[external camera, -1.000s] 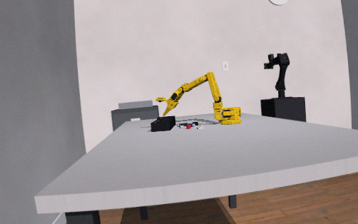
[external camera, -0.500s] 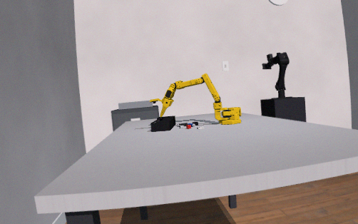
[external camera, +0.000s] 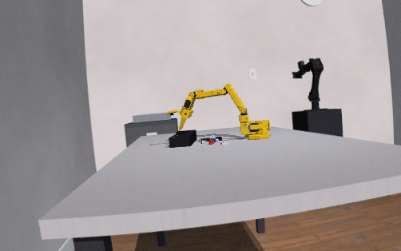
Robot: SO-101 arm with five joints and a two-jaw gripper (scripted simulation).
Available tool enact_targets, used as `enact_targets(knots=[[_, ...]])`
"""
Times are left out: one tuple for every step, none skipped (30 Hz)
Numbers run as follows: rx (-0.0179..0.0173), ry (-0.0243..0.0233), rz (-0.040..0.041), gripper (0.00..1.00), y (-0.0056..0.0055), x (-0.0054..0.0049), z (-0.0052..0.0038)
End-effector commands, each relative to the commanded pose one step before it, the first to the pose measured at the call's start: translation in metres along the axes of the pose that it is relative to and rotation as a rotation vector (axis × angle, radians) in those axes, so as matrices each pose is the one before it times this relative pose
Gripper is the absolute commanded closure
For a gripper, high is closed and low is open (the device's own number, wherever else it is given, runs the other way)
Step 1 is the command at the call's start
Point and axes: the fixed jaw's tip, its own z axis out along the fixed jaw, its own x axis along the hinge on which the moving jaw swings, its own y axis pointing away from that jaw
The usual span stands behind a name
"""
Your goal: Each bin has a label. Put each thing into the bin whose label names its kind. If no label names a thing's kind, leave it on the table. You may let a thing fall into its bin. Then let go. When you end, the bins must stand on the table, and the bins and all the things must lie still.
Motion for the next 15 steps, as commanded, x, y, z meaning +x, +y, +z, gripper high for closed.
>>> enact_targets(knots=[[0.00478,-0.05315,0.00002,0.0,0.00104,-0.01158,-0.01041],[0.0,0.0,0.0,0.0,0.0,0.0,0.0],[0.0,0.0,0.0,0.0,0.0,0.0,0.0],[0.0,0.0,0.0,0.0,0.0,0.0,0.0],[0.0,0.0,0.0,0.0,0.0,0.0,0.0],[0.0,0.0,0.0,0.0,0.0,0.0,0.0],[0.0,0.0,0.0,0.0,0.0,0.0,0.0],[0.0,0.0,0.0,0.0,0.0,0.0,0.0],[-0.0084,-0.00891,-0.00059,0.0,0.00574,-0.00408,-0.004697],[0.0,0.0,0.0,0.0,0.0,0.0,0.0],[0.0,0.0,0.0,0.0,0.0,0.0,0.0],[0.0,0.0,0.0,0.0,0.0,0.0,0.0],[0.0,0.0,0.0,0.0,0.0,0.0,0.0],[0.0,0.0,0.0,0.0,0.0,0.0,0.0],[0.0,0.0,0.0,0.0,0.0,0.0,0.0]])
